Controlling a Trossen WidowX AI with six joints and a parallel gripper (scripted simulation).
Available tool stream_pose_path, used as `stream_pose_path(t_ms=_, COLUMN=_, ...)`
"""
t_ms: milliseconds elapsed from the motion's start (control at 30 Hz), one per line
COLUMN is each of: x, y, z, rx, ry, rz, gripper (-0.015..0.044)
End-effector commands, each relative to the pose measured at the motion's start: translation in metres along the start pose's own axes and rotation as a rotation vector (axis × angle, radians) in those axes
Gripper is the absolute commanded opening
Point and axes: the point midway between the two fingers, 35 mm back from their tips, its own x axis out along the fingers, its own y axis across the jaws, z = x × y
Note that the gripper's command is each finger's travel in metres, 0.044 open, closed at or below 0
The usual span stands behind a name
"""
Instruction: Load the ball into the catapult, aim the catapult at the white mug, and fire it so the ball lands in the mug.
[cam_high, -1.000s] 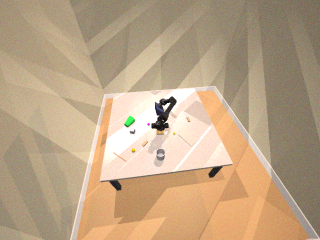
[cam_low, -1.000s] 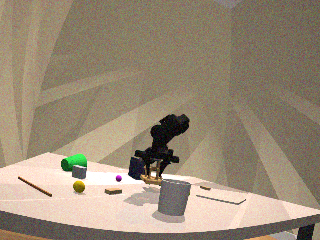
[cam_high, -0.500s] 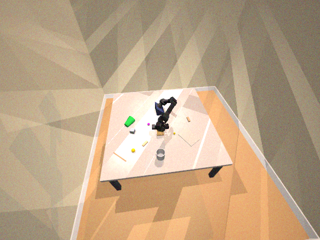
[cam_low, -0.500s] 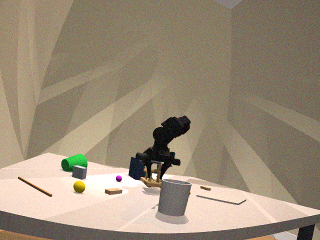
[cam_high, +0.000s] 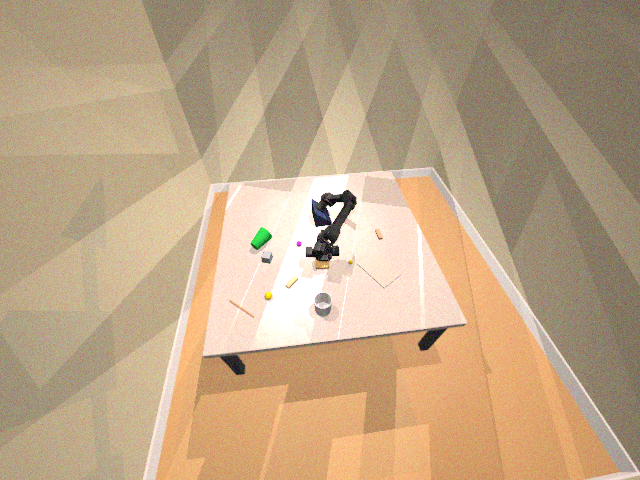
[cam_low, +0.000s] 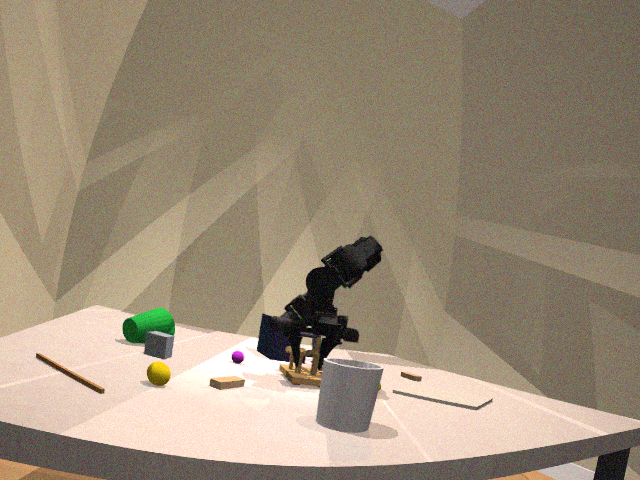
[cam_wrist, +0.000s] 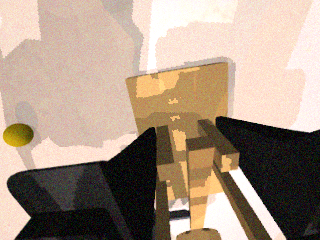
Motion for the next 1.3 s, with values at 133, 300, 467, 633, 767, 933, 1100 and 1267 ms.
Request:
stream_pose_path(t_ms=133, x=0.005, y=0.0, z=0.0, rx=0.0, ry=0.0, rz=0.001, gripper=0.0)
stream_pose_path(t_ms=300, x=0.005, y=0.0, z=0.0, rx=0.0, ry=0.0, rz=0.001, gripper=0.0026)
stream_pose_path(t_ms=467, x=0.005, y=0.0, z=0.0, rx=0.0, ry=0.0, rz=0.001, gripper=0.0157)
stream_pose_path(t_ms=633, x=0.005, y=0.0, z=0.0, rx=0.0, ry=0.0, rz=0.001, gripper=0.0289)
stream_pose_path(t_ms=767, x=0.003, y=0.0, z=0.0, rx=0.0, ry=0.0, rz=0.0, gripper=0.0394)
stream_pose_path(t_ms=933, x=-0.059, y=-0.002, z=0.003, rx=0.003, ry=0.0, rz=-0.003, gripper=0.044)
stream_pose_path(t_ms=1100, x=-0.094, y=-0.001, z=-0.002, rx=0.004, ry=0.002, rz=-0.002, gripper=0.044)
stream_pose_path(t_ms=1267, x=-0.081, y=-0.002, z=0.001, rx=0.009, ry=-0.008, rz=-0.001, gripper=0.044)
